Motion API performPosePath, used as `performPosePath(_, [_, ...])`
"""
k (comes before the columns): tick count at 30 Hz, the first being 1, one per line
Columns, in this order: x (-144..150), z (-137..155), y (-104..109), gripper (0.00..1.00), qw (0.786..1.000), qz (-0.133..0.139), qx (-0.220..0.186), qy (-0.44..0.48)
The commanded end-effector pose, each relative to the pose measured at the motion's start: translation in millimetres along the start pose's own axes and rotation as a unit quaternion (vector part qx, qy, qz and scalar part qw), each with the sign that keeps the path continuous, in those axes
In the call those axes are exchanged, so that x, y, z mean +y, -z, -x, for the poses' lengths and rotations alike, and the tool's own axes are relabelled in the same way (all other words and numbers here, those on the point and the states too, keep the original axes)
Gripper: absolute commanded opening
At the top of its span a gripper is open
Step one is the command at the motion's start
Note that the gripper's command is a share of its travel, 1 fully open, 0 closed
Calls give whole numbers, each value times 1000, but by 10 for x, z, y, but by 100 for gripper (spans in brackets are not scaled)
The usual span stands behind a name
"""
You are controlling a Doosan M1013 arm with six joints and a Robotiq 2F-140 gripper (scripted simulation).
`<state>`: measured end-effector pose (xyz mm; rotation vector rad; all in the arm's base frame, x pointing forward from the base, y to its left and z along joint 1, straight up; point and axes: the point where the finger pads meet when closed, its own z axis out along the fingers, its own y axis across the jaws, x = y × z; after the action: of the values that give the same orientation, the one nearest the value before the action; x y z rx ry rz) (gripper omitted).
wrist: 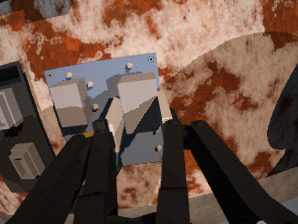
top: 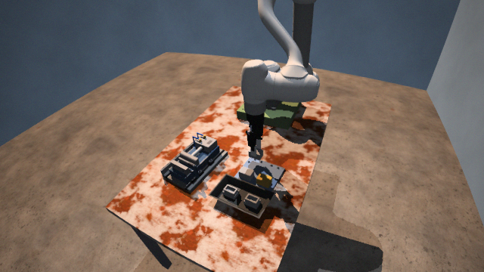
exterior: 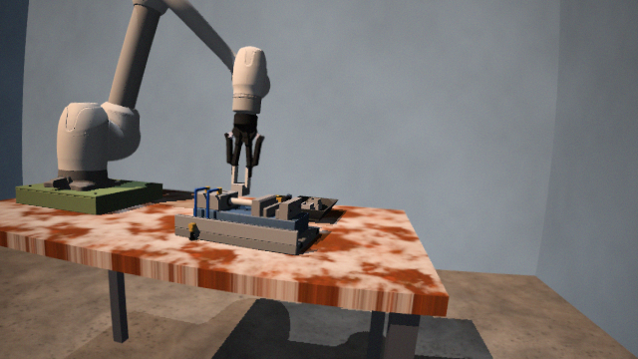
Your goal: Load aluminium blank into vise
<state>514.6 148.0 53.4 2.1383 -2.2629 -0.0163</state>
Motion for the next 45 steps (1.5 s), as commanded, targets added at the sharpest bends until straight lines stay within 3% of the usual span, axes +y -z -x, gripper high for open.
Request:
performPosePath(1, [-51, 38, 239, 0, 1000, -12, -3, 1])
performPosePath(7, [-45, 36, 503, 0, 1000, -12, -3, 1])
performPosePath(14, [-41, 35, 647, 0, 1000, -12, -3, 1])
performPosePath(26, [-91, 1, 709, 0, 1000, -12, -3, 1])
performPosePath(32, [-632, -425, 751, 0, 1000, -12, -4, -3])
performPosePath(41, [-1174, -989, 774, 0, 1000, -12, -4, -7])
performPosePath(43, [-1174, -989, 774, 0, 1000, -12, -4, -7])
performPosePath(45, [-1351, -1214, 776, 0, 1000, -12, -4, -8])
